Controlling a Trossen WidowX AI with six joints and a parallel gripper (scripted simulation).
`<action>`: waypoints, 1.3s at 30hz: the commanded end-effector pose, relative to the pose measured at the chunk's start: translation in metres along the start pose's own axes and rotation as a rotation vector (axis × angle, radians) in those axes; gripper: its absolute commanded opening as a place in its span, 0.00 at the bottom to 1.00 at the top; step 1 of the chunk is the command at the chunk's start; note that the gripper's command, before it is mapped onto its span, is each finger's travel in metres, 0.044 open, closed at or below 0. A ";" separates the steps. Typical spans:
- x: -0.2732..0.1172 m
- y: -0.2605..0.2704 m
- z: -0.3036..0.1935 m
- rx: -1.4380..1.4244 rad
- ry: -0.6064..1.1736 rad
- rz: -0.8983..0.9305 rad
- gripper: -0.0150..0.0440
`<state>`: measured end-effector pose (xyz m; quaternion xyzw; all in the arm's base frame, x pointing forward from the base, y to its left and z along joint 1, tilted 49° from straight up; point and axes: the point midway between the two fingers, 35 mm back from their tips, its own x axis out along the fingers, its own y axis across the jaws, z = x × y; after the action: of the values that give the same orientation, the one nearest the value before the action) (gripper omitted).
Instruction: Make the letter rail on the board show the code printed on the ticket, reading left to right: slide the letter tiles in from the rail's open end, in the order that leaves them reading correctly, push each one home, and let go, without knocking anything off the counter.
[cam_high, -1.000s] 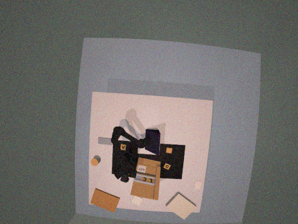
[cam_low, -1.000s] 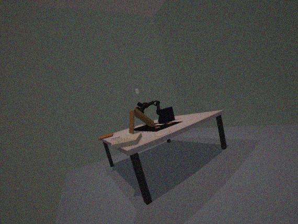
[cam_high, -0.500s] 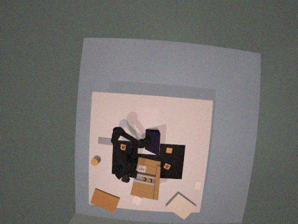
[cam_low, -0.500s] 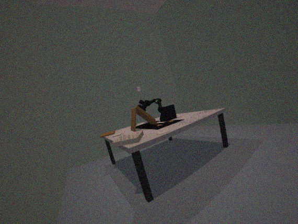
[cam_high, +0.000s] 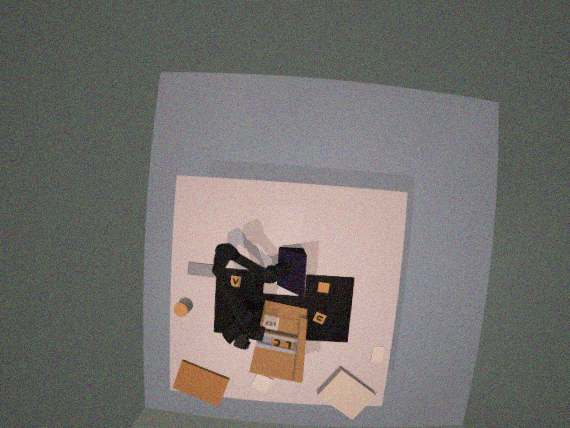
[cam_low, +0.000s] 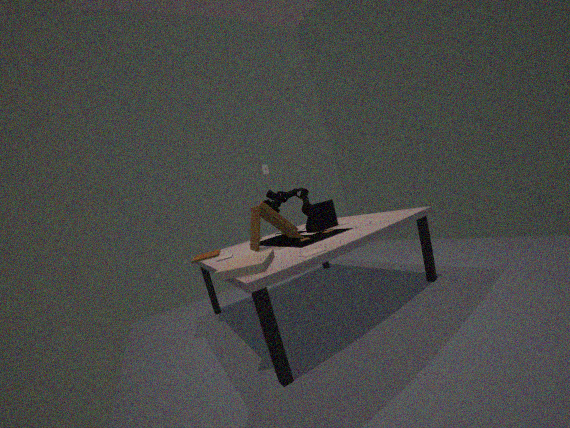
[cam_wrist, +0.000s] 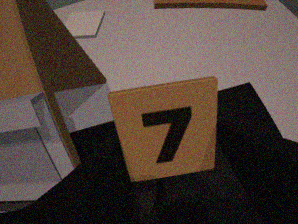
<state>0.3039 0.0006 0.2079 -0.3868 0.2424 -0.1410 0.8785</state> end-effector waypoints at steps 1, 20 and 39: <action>0.000 0.002 0.000 0.004 0.001 -0.004 0.25; 0.000 0.011 0.000 0.004 0.001 -0.003 0.25; 0.000 0.021 0.000 0.004 0.001 -0.003 0.25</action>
<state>0.3052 0.0137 0.1934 -0.3865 0.2424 -0.1408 0.8786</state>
